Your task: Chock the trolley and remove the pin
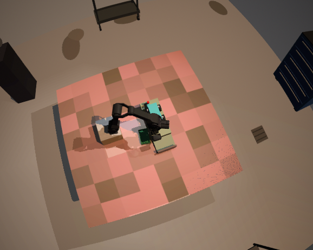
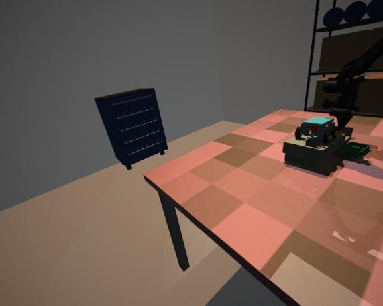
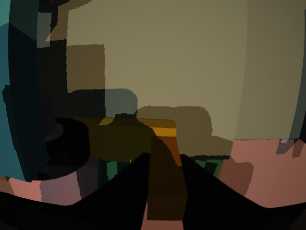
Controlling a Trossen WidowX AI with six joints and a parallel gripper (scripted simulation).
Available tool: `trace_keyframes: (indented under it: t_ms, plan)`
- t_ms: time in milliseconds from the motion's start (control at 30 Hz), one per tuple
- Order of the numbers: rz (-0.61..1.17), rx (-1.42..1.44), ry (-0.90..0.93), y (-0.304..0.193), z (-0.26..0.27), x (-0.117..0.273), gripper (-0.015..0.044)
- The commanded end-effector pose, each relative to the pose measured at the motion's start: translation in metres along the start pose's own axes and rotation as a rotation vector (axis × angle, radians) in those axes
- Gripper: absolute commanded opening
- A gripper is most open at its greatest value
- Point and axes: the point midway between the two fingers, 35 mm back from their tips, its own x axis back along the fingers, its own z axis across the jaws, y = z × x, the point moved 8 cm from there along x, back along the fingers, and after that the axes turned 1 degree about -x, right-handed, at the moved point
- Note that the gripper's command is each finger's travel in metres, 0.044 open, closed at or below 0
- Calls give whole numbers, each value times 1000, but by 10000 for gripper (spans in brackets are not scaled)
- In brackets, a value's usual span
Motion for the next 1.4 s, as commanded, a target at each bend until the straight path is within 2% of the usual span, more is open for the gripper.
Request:
trace_keyframes:
  t_ms: [0,400,633,667,1367]
  plan:
    - [-4,4,3,0,6,1,0]
    - [0,-1,-7,0,1,0,0]
    - [0,-1,-7,0,1,0,184]
    - [0,-1,-7,0,1,0,190]
    - [-4,4,2,-1,0,59,190]
